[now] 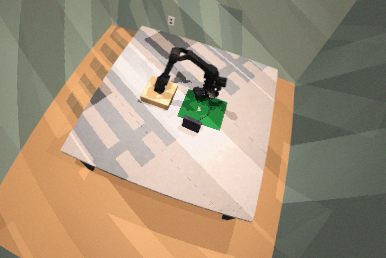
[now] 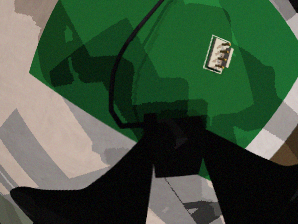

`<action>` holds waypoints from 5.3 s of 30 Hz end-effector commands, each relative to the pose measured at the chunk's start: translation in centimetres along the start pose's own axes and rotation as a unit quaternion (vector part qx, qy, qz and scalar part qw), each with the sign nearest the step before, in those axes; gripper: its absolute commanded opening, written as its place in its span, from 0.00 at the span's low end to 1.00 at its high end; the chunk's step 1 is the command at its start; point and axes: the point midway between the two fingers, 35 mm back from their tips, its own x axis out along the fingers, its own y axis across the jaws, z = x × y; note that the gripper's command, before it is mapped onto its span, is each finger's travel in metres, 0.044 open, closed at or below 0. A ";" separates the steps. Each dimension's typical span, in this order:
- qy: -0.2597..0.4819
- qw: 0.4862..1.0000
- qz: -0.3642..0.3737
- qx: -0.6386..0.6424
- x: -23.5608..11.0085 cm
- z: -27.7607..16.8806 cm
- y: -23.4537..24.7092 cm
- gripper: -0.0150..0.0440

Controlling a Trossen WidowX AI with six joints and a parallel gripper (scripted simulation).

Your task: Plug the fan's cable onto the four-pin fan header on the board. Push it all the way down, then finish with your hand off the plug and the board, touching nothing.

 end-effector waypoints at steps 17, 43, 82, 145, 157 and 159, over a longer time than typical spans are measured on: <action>-0.083 0.995 -0.063 0.003 2.1 0.0 -0.6 0.25; -0.242 0.962 -0.122 0.018 4.3 0.0 -1.4 0.25; -0.490 0.866 -0.095 0.012 4.5 -1.1 -1.1 0.25; -0.631 0.776 0.003 -0.006 2.6 -3.3 -0.1 0.25; -0.631 0.776 0.004 -0.006 3.6 -3.3 -0.1 0.25; -0.631 0.776 0.004 -0.006 3.8 -3.3 -0.1 0.25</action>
